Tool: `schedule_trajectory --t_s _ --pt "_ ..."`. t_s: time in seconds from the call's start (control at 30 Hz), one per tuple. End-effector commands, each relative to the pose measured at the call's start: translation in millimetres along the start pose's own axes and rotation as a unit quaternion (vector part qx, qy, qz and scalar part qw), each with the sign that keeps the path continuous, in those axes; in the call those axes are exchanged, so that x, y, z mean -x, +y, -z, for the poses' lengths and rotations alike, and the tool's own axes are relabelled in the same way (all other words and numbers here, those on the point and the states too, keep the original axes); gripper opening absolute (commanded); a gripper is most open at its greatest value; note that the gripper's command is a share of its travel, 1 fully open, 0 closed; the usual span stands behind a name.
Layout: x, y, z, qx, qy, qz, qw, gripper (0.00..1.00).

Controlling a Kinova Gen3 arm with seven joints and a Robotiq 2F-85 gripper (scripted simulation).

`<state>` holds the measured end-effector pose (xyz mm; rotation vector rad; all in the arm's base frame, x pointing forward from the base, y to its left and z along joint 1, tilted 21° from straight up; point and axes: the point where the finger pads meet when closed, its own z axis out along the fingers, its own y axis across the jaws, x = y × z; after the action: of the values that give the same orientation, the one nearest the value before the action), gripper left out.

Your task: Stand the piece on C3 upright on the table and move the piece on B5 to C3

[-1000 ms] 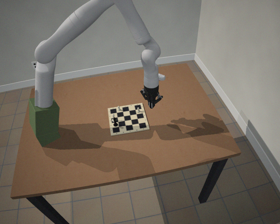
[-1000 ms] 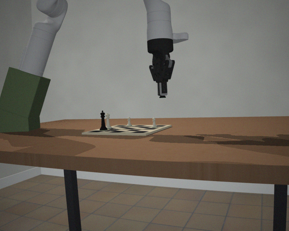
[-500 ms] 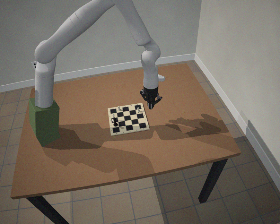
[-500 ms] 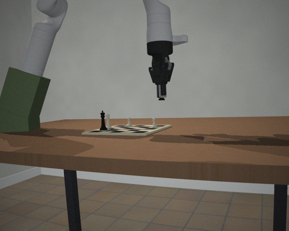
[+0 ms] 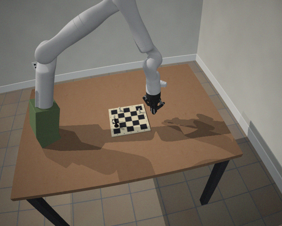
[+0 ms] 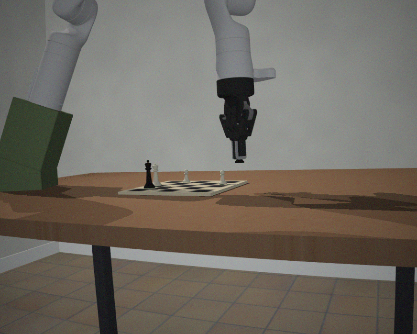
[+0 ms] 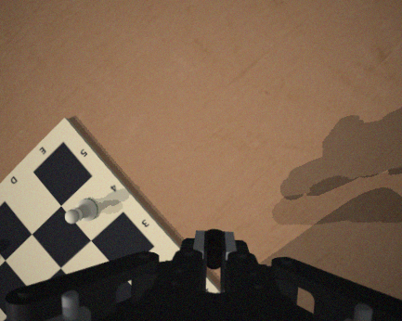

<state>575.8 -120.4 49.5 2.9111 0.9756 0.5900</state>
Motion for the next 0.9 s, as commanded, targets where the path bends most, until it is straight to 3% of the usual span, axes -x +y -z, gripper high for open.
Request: schedule_trajectory --t_s 0.0,0.37,0.87 --pt "5.2 -1.8 -12.1 -0.004 -0.004 -0.002 1.0 0.0" --pt "4.8 -1.4 -51.7 -0.004 -0.004 -0.002 1.0 0.0" --pt "4.8 -1.4 -55.1 -0.004 -0.004 -0.002 1.0 0.0"
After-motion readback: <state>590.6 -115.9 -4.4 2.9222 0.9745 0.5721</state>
